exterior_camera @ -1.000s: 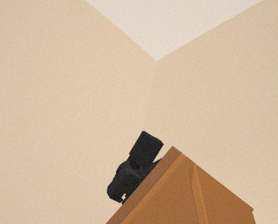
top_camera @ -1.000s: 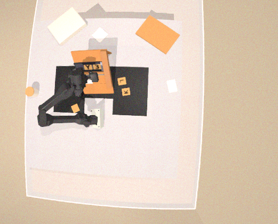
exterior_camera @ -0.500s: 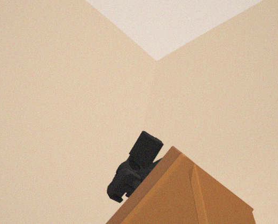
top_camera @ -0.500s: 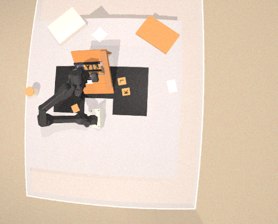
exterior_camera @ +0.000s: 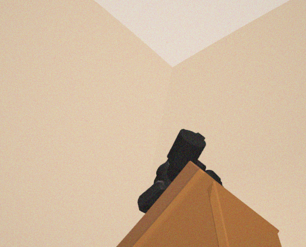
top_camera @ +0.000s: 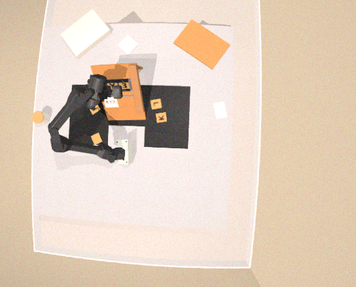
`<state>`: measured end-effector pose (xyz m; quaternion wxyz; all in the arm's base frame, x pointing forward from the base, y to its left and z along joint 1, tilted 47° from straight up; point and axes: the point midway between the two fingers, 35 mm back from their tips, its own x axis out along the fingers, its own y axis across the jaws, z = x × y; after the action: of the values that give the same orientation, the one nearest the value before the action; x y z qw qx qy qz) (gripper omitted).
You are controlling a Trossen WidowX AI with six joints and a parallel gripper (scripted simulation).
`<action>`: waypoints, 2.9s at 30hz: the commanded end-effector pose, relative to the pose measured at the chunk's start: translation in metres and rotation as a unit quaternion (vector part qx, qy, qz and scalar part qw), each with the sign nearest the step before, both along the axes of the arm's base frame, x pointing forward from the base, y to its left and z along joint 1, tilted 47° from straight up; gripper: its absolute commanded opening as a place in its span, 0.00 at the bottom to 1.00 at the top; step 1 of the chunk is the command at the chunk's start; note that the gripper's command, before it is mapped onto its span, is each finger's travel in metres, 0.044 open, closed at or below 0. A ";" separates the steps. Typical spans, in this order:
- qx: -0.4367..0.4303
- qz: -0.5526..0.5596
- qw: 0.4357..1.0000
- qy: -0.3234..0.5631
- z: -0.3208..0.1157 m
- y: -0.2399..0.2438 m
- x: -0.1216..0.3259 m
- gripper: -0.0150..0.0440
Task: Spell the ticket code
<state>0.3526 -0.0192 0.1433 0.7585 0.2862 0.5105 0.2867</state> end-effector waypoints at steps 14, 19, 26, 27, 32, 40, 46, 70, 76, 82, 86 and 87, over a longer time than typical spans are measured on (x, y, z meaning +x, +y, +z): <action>-0.010 0.114 0.989 0.091 0.017 0.018 0.001 0.25; -0.009 0.116 0.989 0.093 0.015 0.019 0.001 0.25; -0.008 0.118 0.988 0.094 0.013 0.021 0.004 0.25; -0.008 0.119 0.988 0.094 0.013 0.021 0.004 0.25; -0.008 0.120 0.988 0.095 0.013 0.022 0.006 0.25; -0.007 0.121 0.988 0.096 0.012 0.024 0.009 0.25; -0.007 0.123 0.988 0.097 0.011 0.026 0.011 0.25; -0.004 0.130 0.986 0.103 0.007 0.035 0.019 0.25; -0.003 0.132 0.986 0.104 0.005 0.037 0.021 0.25; -0.002 0.134 0.985 0.105 0.004 0.039 0.023 0.25; -0.002 0.134 0.985 0.105 0.004 0.039 0.023 0.25; -0.002 0.134 0.985 0.105 0.004 0.039 0.023 0.25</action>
<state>0.3741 0.0188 0.1481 0.6575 0.2393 0.6210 0.3532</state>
